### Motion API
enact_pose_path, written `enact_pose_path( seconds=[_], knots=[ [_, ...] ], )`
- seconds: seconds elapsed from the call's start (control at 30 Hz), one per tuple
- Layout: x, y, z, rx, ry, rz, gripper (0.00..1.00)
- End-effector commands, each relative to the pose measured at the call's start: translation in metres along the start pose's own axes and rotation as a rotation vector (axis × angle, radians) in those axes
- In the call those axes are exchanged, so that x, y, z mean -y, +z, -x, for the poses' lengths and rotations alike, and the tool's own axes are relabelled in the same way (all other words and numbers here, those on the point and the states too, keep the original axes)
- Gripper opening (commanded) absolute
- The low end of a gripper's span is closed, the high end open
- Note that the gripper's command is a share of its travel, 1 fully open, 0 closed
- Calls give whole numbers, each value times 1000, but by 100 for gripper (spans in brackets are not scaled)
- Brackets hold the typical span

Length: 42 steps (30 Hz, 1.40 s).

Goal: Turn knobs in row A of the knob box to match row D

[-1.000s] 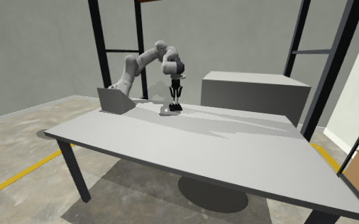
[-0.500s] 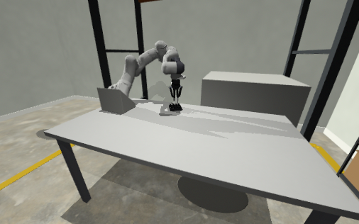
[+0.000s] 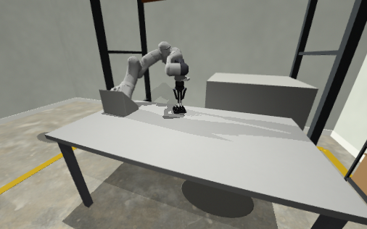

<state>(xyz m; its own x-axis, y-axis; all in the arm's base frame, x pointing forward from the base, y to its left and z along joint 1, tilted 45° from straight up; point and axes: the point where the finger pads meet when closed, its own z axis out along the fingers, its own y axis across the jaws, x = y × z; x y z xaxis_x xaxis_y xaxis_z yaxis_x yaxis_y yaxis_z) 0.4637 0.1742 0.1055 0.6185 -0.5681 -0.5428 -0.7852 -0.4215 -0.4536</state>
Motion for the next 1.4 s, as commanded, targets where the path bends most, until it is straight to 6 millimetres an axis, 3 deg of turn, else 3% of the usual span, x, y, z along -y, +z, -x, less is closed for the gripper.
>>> enact_pose_path(
  seconds=[0.0, 1.0, 1.37],
  knots=[
    [0, 2, 0, 0, -2, -1, 5],
    [0, 2, 0, 0, 8, -1, 5],
    [0, 2, 0, 0, 227, -1, 5]
  ],
)
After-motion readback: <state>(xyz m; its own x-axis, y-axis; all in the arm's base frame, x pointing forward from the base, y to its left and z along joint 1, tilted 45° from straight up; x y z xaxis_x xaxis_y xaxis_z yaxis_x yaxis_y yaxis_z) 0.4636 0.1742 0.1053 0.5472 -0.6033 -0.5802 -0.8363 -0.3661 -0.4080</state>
